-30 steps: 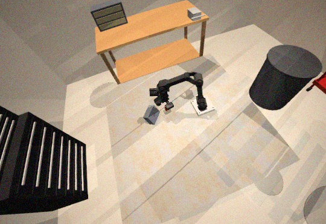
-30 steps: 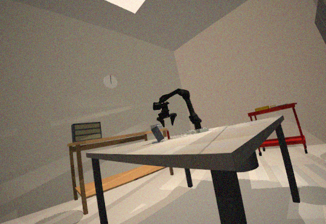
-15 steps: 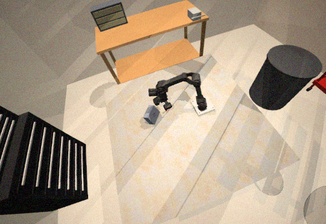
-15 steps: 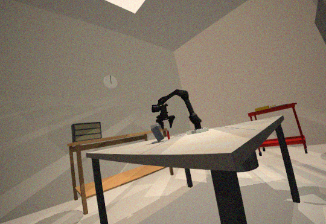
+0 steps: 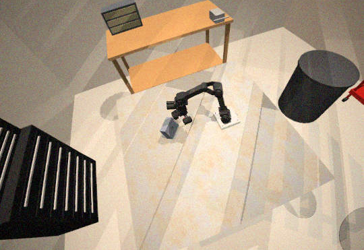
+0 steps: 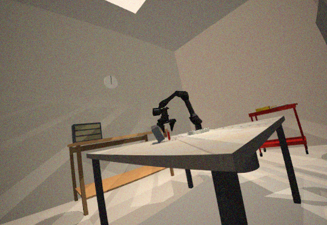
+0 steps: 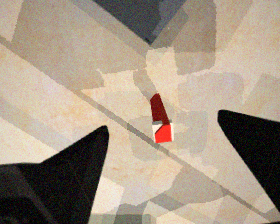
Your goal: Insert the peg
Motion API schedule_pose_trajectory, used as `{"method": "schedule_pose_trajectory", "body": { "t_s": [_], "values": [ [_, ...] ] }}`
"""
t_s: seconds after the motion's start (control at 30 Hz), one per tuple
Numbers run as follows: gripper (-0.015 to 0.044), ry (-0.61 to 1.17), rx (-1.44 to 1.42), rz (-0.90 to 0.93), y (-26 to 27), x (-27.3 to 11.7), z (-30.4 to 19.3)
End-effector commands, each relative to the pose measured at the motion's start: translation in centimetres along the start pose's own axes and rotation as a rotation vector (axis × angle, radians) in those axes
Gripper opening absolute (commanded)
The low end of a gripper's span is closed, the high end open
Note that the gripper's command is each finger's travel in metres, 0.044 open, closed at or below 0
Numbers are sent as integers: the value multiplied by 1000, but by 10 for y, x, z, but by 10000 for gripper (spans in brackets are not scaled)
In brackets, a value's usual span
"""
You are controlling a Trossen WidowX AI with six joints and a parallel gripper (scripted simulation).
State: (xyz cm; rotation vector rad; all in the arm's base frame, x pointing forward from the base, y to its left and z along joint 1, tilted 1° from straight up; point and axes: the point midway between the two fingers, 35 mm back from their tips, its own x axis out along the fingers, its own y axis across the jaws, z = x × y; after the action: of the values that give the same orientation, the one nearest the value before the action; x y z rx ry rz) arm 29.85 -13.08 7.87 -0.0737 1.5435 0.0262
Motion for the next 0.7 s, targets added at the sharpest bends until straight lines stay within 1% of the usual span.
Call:
{"method": "schedule_pose_trajectory", "body": {
  "t_s": [0.0, 0.53, 0.67],
  "values": [
    [440, 8, 4, -3, 0, 7, -2],
    [440, 8, 4, -3, 0, 30, -4],
    [335, 2, 3, 1, 0, 27, -2]
  ]
}}
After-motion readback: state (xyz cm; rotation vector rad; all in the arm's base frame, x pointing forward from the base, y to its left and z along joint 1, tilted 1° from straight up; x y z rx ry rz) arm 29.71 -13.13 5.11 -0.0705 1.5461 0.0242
